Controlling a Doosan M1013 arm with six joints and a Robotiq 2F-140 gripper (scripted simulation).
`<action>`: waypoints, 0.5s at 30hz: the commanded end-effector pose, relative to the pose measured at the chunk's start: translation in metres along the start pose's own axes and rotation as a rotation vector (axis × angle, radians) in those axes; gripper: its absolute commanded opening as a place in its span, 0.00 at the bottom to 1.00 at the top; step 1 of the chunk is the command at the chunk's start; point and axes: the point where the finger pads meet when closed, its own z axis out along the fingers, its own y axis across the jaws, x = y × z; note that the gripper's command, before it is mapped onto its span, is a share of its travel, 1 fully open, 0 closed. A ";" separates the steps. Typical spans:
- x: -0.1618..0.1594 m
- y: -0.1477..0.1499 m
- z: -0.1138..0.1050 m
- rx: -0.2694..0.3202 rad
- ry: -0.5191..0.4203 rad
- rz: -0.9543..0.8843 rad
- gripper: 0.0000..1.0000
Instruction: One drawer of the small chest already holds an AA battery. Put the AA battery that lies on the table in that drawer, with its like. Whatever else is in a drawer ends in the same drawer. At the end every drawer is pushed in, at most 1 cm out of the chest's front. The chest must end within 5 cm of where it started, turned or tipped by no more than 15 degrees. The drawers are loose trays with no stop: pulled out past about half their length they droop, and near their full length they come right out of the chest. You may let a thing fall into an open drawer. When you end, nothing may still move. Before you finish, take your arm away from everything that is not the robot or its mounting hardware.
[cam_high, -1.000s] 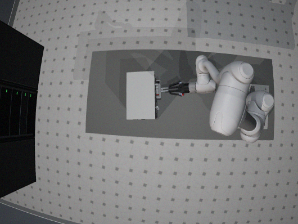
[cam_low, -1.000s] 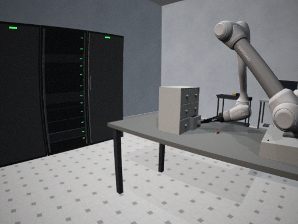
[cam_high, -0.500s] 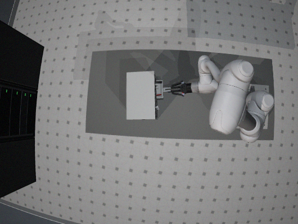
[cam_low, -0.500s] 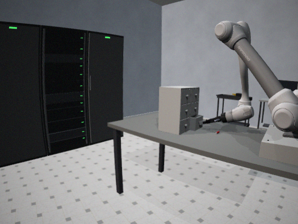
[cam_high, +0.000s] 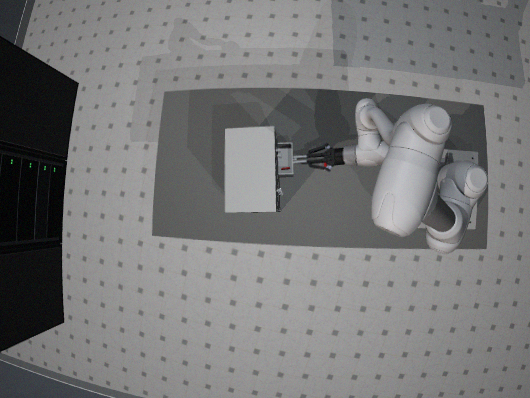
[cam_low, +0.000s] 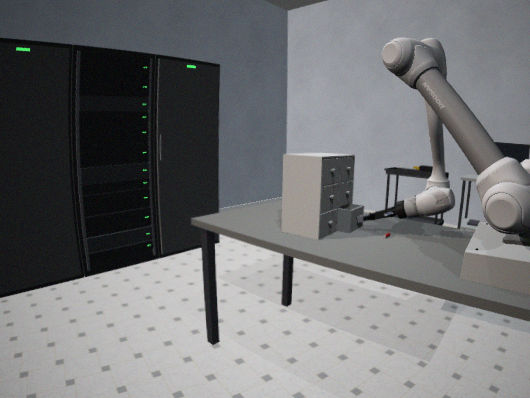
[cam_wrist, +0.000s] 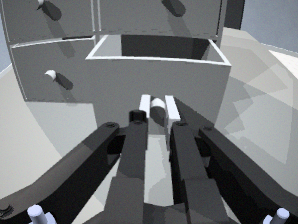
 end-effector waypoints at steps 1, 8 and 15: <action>0.000 0.000 0.000 0.000 0.000 0.000 0.08; -0.001 0.000 -0.003 0.000 0.000 0.000 0.08; -0.001 0.000 -0.004 0.000 0.000 0.000 0.08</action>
